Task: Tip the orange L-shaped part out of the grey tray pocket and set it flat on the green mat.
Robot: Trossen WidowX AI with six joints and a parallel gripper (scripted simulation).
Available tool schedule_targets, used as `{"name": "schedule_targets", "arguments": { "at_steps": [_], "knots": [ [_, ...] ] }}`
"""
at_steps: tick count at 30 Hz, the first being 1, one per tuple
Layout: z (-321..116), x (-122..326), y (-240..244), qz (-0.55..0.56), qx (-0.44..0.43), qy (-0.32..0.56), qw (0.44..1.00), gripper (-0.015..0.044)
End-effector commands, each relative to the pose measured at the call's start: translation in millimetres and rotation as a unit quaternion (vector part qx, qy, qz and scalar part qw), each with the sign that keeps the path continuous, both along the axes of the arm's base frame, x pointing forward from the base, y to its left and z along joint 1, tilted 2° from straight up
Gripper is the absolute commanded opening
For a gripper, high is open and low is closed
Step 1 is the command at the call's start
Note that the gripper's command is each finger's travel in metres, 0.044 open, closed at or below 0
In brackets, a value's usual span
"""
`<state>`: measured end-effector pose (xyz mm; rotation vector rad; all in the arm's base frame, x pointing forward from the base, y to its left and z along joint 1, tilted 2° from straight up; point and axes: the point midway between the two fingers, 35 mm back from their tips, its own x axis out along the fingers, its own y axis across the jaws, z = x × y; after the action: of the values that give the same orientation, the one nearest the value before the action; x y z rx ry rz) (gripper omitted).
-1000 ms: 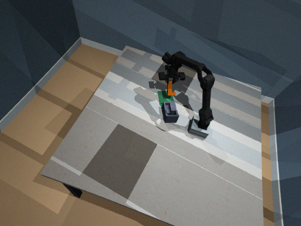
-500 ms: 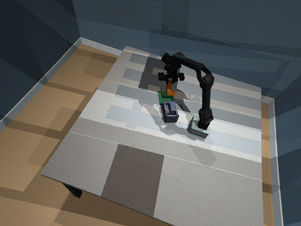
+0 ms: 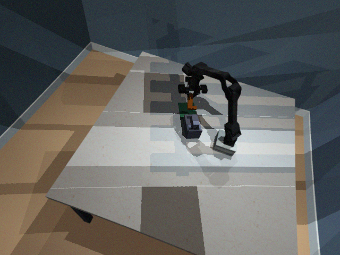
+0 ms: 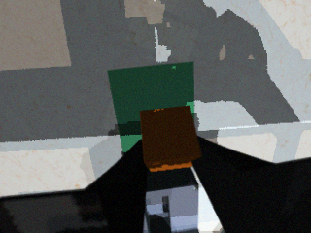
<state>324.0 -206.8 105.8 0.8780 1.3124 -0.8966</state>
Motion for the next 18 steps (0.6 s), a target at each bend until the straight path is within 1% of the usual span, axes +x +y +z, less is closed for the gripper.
{"name": "schedule_targets", "arguments": {
  "at_steps": [1, 18],
  "knots": [
    [-8.6, -0.2, 0.8, 0.003, 0.003, 0.0, 1.0, 0.0],
    [-34.7, 1.0, -0.2, 0.003, 0.003, 0.001, 1.0, 0.0]
  ]
}}
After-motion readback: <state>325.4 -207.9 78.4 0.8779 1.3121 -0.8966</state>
